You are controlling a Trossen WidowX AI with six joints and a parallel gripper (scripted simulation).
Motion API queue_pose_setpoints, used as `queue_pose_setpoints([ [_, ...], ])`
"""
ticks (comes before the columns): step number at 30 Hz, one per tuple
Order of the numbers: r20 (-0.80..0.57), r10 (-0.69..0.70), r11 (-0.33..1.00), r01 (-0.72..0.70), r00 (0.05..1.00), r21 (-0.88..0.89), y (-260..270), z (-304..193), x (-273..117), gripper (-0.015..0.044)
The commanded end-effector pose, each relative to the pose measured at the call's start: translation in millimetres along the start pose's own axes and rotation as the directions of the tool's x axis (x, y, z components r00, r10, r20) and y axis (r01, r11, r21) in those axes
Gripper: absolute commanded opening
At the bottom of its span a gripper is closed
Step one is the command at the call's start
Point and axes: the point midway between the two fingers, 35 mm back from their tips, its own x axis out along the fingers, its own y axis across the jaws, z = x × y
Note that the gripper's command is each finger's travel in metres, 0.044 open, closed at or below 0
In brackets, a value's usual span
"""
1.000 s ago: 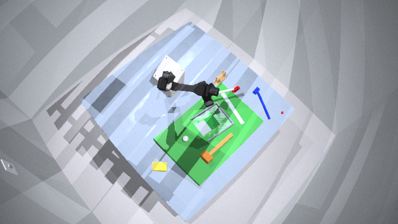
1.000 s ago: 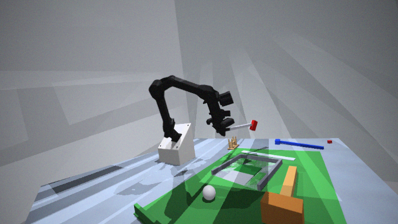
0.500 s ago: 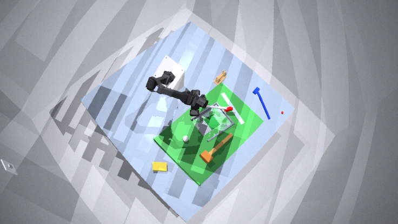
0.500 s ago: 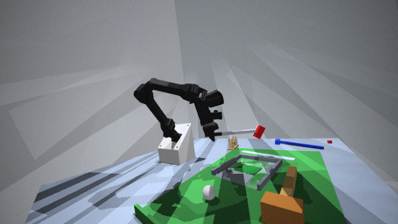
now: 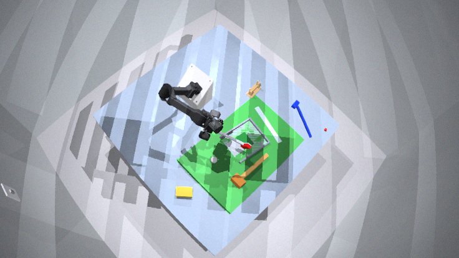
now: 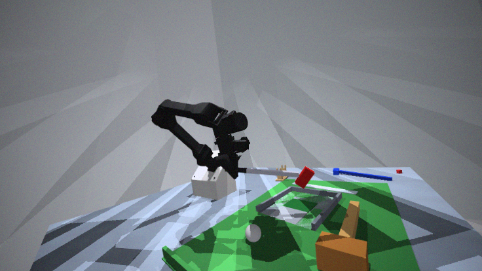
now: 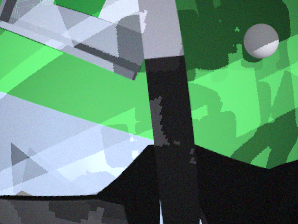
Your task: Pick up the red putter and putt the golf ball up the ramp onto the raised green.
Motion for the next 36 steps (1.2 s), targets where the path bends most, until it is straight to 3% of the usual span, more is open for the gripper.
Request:
queue_pose_setpoints([
  [1, -0.015, -0.020, 0.996, 0.022, 1.000, 0.090, -14, -21, -4, 0.0000],
  [20, -0.121, -0.121, 0.858, 0.165, 0.985, 0.486, -61, -124, -27, 0.0000],
  [36, -0.125, -0.126, 0.851, 0.172, 0.984, 0.497, -67, -132, 10, 0.0000],
])
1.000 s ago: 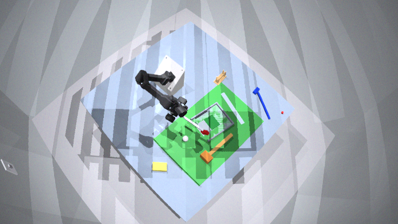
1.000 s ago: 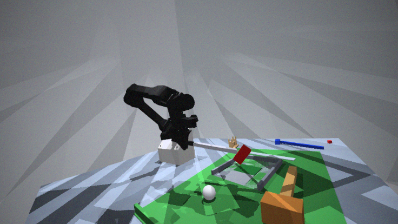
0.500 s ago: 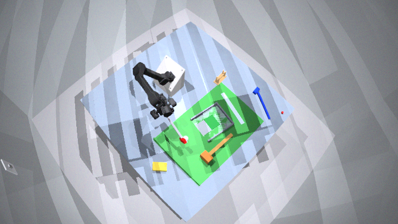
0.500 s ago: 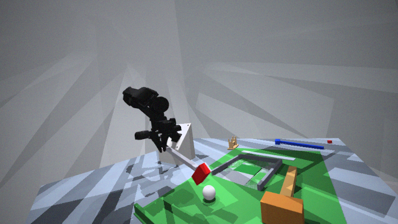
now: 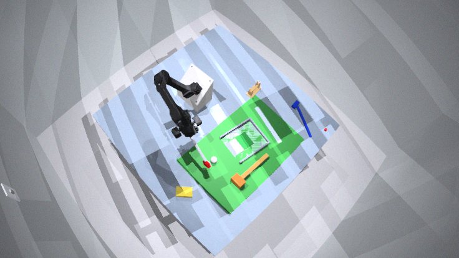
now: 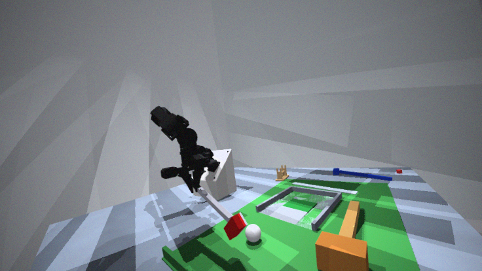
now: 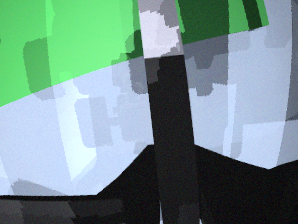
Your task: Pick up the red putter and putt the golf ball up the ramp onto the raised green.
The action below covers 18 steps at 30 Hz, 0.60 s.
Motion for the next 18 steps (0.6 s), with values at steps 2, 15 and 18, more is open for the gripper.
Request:
queue_pose_setpoints([
  [2, 0.000, 0.004, 1.000, -0.004, 1.000, -0.008, 2, -1, 11, 0.0000],
  [15, 0.000, 0.004, 1.000, -0.004, 1.000, -0.008, 2, -1, 28, 0.0000],
  [18, 0.000, 0.004, 1.000, -0.004, 1.000, -0.008, 2, -1, 33, 0.0000],
])
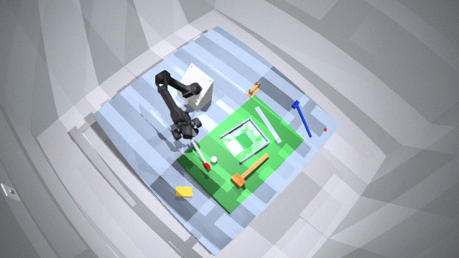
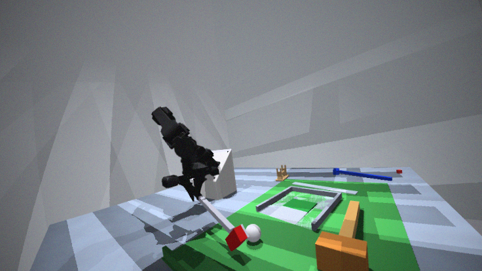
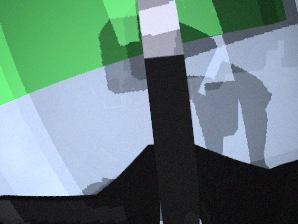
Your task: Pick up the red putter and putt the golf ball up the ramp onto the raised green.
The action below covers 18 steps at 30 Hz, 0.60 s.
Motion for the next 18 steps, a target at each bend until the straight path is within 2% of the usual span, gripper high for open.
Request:
queue_pose_setpoints([
  [1, 0.000, 0.006, 1.000, -0.006, 1.000, -0.008, 2.2, -0.8, 7.1, 0.0000],
  [18, -0.002, 0.000, 1.000, 0.000, 1.000, -0.001, -1.9, -0.7, 10.0, 0.0000],
])
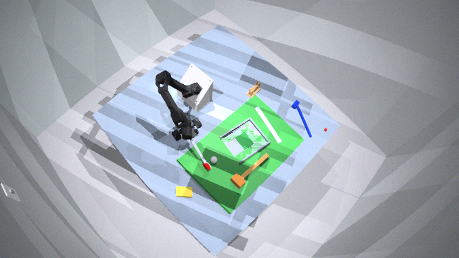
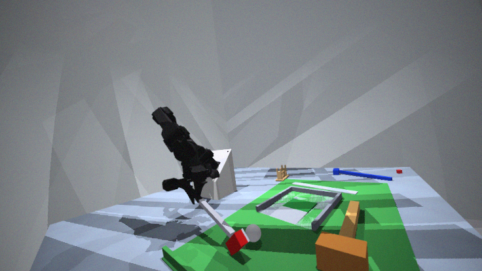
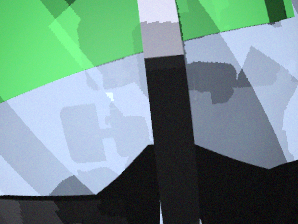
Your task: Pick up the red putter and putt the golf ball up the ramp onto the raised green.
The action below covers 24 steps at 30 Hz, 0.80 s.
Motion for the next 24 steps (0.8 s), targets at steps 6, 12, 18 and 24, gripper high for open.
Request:
queue_pose_setpoints([
  [6, 0.003, 0.003, 1.000, -0.003, 1.000, -0.004, -21, 1, 1, 0.0000],
  [12, 0.004, 0.003, 1.000, -0.003, 1.000, -0.006, -28, 1, 2, 0.0000],
  [18, 0.004, 0.003, 1.000, -0.003, 1.000, -0.006, -28, 1, 2, 0.0000],
  [24, -0.002, 0.015, 1.000, -0.015, 1.000, -0.009, -18, 1, 4, 0.0000],
])
